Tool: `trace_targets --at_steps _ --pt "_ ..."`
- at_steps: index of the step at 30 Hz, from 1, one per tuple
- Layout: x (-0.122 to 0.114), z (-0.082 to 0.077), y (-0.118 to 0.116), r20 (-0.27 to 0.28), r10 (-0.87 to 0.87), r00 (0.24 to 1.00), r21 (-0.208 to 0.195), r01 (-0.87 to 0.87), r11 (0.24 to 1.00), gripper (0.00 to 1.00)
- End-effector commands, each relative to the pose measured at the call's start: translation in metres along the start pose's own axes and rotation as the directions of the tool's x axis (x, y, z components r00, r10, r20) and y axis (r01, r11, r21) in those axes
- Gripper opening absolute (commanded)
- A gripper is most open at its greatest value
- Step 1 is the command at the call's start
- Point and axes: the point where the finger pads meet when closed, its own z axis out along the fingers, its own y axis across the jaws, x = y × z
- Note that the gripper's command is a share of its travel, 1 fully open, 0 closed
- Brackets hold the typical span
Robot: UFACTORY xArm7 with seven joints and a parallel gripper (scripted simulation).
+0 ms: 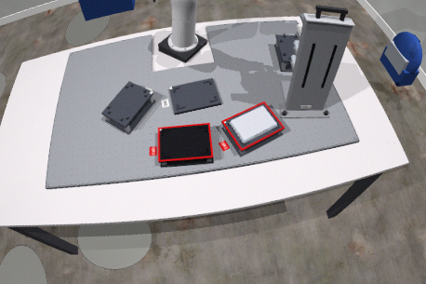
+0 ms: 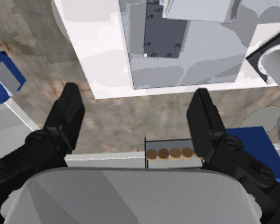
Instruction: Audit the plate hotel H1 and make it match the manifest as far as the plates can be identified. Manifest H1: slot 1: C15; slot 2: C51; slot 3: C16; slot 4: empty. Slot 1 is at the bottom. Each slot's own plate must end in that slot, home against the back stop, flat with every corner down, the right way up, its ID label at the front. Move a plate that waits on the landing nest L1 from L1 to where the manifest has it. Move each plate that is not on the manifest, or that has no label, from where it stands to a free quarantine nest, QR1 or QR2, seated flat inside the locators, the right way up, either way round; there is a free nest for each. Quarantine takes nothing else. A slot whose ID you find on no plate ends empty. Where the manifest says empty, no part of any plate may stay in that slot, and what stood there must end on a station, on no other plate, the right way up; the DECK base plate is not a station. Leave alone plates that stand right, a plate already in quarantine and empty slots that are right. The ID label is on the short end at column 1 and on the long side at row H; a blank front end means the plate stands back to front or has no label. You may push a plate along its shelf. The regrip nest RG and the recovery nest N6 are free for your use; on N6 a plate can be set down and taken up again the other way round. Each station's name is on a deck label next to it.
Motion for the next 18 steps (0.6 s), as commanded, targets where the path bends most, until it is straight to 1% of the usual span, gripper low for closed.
trace_targets --at_steps 1,6,10,12,18 --pt "-0.013 -0.005 -0.001 -0.001 -0.001 1.000 0.003 0.001 1.000 1.00" --pt "-0.028 -0.008 -0.002 0.000 -0.001 1.000 0.002 0.001 1.000 1.00" --pt "-0.041 -0.008 -0.001 0.000 -0.001 1.000 0.002 0.001 1.000 1.00" --pt "-0.041 -0.008 -0.001 0.000 -0.001 1.000 0.002 0.001 1.000 1.00" --pt "-0.061 -0.008 0.001 0.000 -0.001 1.000 0.002 0.001 1.000 1.00"
